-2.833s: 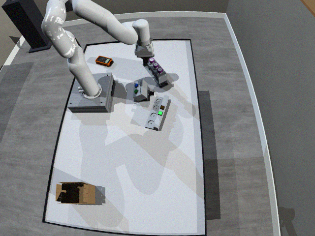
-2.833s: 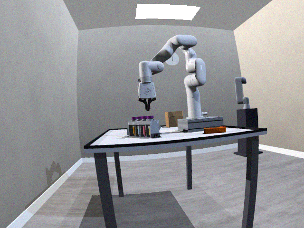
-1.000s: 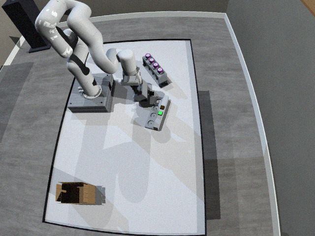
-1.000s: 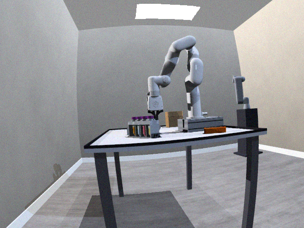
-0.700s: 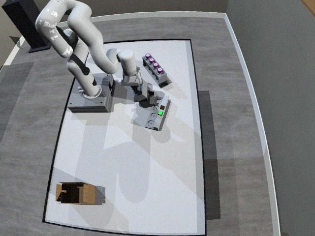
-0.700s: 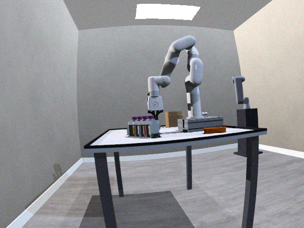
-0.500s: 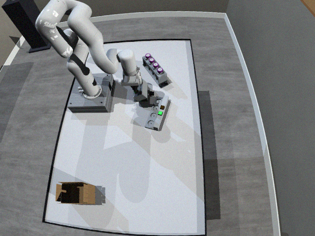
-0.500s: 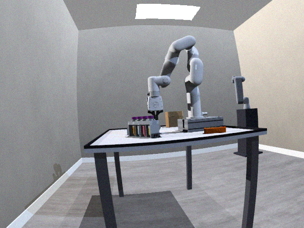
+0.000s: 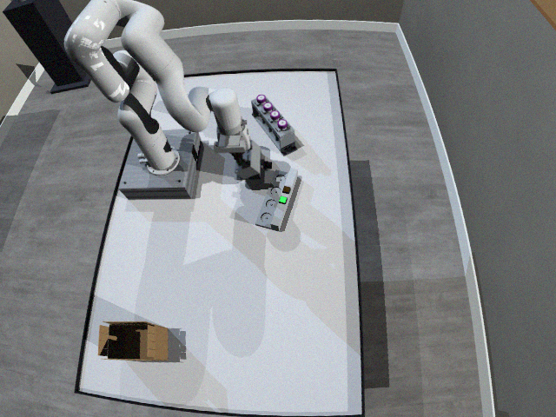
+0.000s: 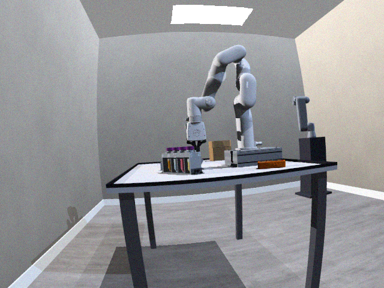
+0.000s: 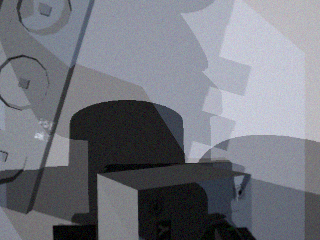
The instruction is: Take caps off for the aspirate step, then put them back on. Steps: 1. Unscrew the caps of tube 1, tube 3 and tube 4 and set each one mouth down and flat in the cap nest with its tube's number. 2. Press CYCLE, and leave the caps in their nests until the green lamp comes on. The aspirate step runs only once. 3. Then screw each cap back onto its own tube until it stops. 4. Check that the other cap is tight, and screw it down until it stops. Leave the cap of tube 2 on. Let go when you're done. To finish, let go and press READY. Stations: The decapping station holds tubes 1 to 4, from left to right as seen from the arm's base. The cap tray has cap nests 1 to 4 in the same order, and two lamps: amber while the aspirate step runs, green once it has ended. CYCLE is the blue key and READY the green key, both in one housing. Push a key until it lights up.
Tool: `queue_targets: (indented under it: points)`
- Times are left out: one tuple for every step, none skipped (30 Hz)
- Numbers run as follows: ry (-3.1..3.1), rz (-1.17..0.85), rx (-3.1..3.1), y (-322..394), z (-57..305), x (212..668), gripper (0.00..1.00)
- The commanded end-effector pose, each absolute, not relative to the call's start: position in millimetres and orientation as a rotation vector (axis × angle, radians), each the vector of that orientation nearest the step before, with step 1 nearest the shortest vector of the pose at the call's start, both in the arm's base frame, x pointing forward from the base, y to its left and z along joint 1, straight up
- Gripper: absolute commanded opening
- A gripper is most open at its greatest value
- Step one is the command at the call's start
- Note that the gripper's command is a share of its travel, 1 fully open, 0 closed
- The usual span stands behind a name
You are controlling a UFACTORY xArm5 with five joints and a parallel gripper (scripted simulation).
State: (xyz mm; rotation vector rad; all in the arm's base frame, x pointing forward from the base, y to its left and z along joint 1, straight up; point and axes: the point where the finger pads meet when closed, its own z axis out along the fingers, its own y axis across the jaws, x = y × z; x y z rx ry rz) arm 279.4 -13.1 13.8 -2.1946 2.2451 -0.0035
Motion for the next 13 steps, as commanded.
queue_targets:
  points:
    - [2.241, 0.000, -2.190, -13.1, 12.9, 280.5, 0.00]
    - [2.241, 0.000, -2.190, -13.1, 12.6, 280.5, 0.00]
    - [2.241, 0.000, -2.190, -13.1, 12.2, 280.5, 0.00]
    - [2.241, 0.000, -2.190, -13.1, 11.9, 280.5, 0.00]
    - [2.241, 0.000, -2.190, -13.1, 11.6, 280.5, 0.00]
    - [2.241, 0.000, -2.190, -13.1, 11.2, 280.5, 0.00]
    - [2.241, 0.000, -2.190, -13.1, 10.9, 280.5, 0.00]
    - [2.241, 0.000, -2.190, -13.1, 10.6, 280.5, 0.00]
    - [2.241, 0.000, -2.190, -13.1, 10.2, 280.5, 0.00]
    - [2.241, 0.000, -2.190, -13.1, 9.9, 280.5, 0.00]
    - [2.241, 0.000, -2.190, -13.1, 9.6, 280.5, 0.00]
    - [2.241, 0.000, -2.190, -13.1, 9.2, 280.5, 0.00]
    - [2.241, 0.000, -2.190, -13.1, 8.9, 280.5, 0.00]
